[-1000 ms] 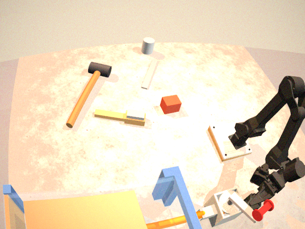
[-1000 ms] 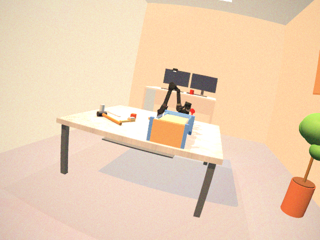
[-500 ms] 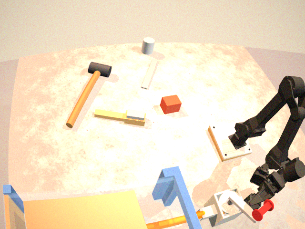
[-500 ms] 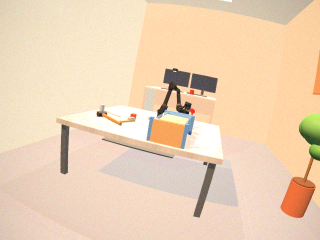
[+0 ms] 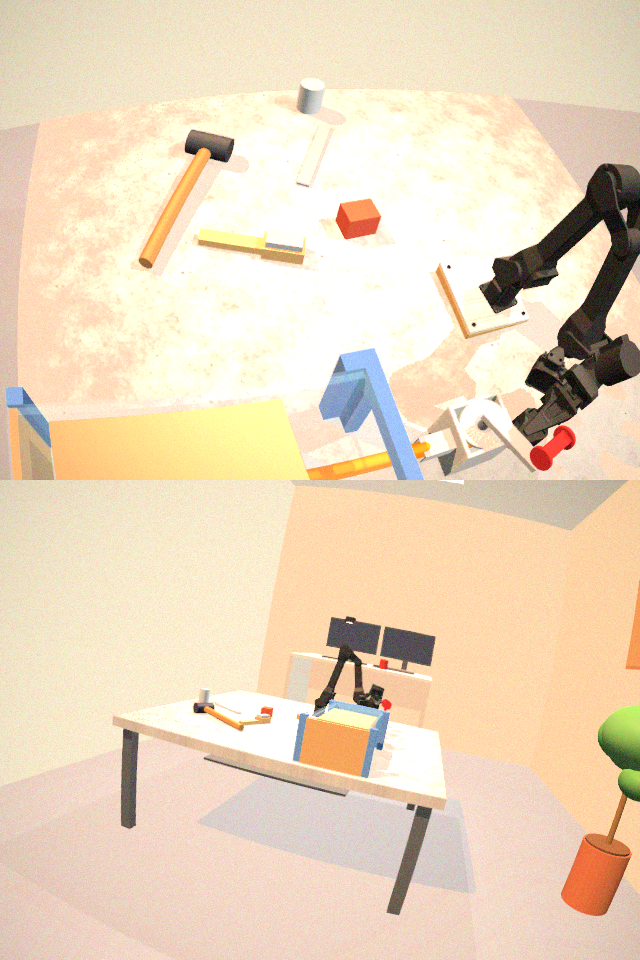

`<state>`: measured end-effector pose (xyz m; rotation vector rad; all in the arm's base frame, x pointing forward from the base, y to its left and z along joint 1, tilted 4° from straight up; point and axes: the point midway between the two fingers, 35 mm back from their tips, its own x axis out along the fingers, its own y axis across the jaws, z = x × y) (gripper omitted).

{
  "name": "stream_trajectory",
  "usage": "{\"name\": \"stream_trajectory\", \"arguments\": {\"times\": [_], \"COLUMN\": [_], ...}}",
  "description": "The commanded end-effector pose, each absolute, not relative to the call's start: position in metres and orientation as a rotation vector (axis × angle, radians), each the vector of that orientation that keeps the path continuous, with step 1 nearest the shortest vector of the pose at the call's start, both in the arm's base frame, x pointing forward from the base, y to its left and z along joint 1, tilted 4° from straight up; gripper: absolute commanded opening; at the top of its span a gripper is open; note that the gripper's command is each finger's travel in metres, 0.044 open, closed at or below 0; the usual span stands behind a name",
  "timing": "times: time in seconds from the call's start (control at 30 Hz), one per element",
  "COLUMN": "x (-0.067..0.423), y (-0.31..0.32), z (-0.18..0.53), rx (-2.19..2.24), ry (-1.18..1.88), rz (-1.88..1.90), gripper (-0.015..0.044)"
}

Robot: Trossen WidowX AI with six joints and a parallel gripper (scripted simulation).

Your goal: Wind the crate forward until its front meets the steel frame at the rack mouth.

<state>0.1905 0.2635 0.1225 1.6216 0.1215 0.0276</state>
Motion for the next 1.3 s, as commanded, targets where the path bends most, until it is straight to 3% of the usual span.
{"name": "stream_trajectory", "arguments": {"times": [0.0, 1.27], "x": [0.1908, 0.1871], "y": [0.2661, 0.2654], "z": [0.1252, 0.1207], "rx": [1.637, 1.625], "ry": [0.118, 0.129], "rz": [0.028, 0.024], "gripper": [0.024, 0.024]}}
